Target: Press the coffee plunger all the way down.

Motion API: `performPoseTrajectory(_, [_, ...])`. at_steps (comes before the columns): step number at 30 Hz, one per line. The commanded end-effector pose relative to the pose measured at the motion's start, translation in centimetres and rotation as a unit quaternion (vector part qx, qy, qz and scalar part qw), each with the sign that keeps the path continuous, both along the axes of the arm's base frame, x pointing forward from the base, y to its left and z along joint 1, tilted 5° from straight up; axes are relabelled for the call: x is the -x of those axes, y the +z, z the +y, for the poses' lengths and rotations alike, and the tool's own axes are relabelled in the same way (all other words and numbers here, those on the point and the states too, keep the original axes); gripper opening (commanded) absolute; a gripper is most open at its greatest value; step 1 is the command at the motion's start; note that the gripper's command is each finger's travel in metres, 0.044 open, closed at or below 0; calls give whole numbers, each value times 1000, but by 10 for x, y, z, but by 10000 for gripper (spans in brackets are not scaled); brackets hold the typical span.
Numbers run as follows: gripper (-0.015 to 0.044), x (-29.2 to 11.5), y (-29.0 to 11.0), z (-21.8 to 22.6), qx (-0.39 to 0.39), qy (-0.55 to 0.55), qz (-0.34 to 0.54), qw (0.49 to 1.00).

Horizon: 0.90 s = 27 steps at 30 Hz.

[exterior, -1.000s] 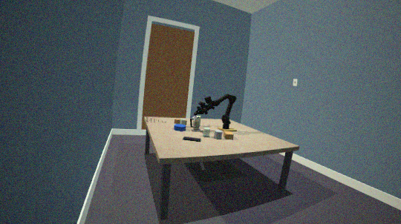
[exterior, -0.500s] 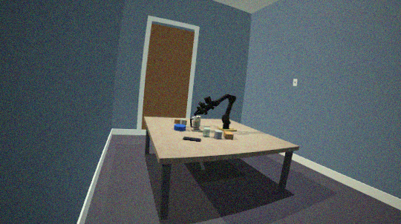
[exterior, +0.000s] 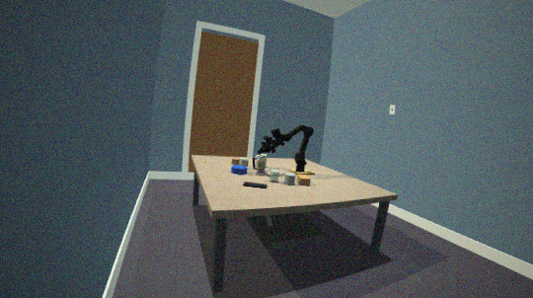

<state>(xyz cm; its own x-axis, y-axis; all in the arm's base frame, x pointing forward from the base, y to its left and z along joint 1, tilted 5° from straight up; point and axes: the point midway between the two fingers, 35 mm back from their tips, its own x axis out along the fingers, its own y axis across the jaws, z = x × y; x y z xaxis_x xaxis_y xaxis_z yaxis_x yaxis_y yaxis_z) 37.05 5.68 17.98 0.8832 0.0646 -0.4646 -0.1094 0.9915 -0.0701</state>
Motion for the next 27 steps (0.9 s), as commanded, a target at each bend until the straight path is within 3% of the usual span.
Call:
performPoseTrajectory(1, [122,0,-6,0,5,1,10,1000])
performPoseTrajectory(19, [122,-1,0,0,0,0,1,1000])
performPoseTrajectory(27, [332,-1,0,0,0,0,1,1000])
